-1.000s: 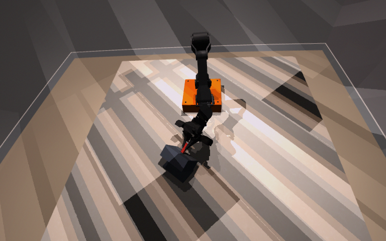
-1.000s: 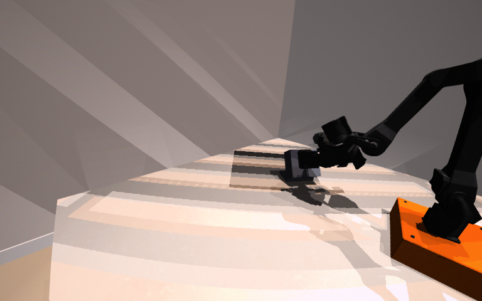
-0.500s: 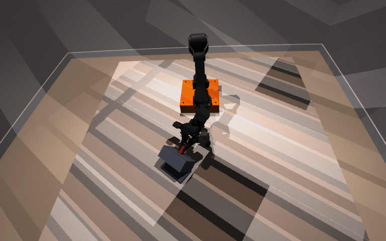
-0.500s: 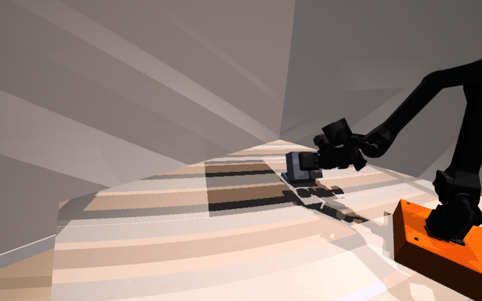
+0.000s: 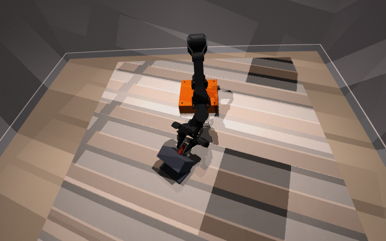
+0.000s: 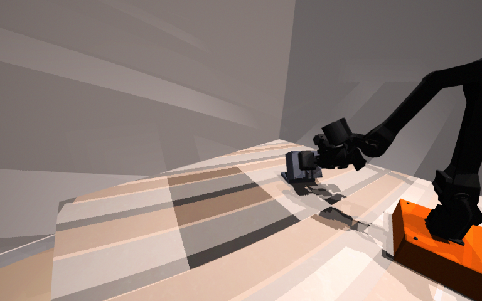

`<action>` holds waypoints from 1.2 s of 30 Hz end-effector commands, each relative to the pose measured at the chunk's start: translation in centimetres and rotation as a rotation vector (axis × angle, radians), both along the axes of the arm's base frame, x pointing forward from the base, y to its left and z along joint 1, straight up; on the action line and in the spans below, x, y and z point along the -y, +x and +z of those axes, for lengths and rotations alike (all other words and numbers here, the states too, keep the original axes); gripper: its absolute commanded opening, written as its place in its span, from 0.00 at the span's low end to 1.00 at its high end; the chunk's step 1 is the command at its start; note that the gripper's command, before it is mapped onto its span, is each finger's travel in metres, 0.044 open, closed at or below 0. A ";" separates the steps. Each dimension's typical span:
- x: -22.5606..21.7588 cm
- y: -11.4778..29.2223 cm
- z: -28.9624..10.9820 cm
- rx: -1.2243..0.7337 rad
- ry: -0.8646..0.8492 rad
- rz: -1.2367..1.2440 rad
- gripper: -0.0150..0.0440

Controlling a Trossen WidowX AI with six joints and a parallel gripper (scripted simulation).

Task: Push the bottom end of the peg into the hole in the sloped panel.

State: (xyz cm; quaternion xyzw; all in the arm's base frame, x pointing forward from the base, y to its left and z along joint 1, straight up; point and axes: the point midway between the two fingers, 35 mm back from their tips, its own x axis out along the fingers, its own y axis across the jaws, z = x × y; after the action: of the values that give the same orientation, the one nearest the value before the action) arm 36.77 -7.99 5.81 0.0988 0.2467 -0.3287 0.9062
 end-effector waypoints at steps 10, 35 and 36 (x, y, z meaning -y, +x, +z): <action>-0.4 -0.4 0.4 -0.001 0.001 0.000 1.00; -2.5 -2.0 2.0 -0.003 0.007 0.000 1.00; -2.6 -2.1 2.1 -0.003 0.007 0.000 1.00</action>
State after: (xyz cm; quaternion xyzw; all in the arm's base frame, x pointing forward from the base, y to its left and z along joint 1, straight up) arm 34.93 -5.65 7.69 0.1006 0.2498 -0.3268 0.9059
